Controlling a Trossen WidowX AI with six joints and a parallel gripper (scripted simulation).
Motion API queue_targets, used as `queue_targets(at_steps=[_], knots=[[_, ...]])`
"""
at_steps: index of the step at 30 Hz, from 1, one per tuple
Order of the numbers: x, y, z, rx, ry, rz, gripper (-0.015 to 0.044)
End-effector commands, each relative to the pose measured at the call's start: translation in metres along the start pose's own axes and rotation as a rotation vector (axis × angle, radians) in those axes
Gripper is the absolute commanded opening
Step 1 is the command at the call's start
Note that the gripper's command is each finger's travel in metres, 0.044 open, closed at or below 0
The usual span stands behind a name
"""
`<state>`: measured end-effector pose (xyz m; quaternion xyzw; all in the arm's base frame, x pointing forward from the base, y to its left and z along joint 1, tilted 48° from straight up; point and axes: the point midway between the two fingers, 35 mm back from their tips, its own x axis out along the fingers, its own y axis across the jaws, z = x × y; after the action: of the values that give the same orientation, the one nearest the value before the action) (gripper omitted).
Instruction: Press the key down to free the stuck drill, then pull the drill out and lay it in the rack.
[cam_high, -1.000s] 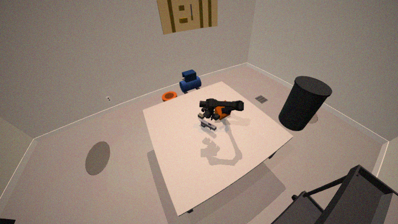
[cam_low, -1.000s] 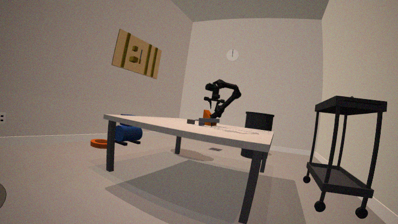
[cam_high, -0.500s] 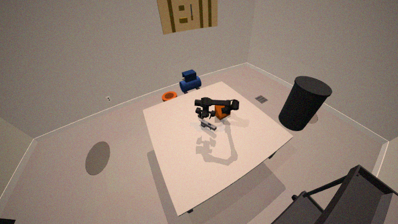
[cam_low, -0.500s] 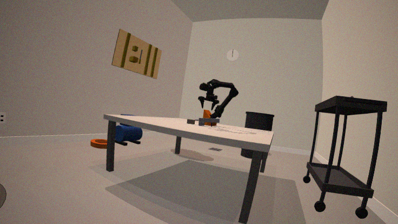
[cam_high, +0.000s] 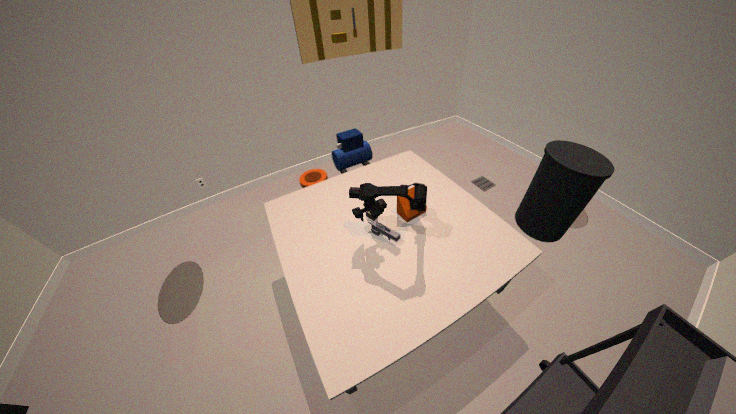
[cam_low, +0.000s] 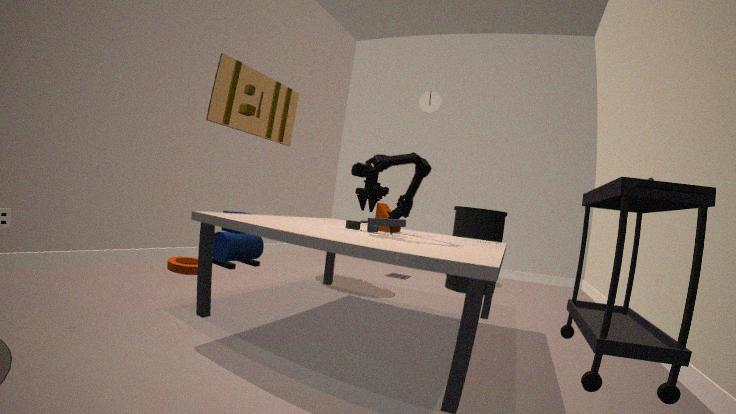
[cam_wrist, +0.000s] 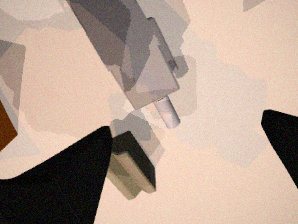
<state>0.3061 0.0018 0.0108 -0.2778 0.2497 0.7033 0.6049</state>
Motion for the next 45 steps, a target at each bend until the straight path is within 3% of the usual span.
queue_targets(at_steps=[1, 22, 45], knots=[[0.037, 0.002, -0.031, -0.36, -0.017, 0.037, 0.044], [0.038, 0.002, -0.031, -0.36, -0.017, 0.037, 0.044], [0.074, 0.006, -0.021, -0.359, -0.018, 0.037, 0.044]])
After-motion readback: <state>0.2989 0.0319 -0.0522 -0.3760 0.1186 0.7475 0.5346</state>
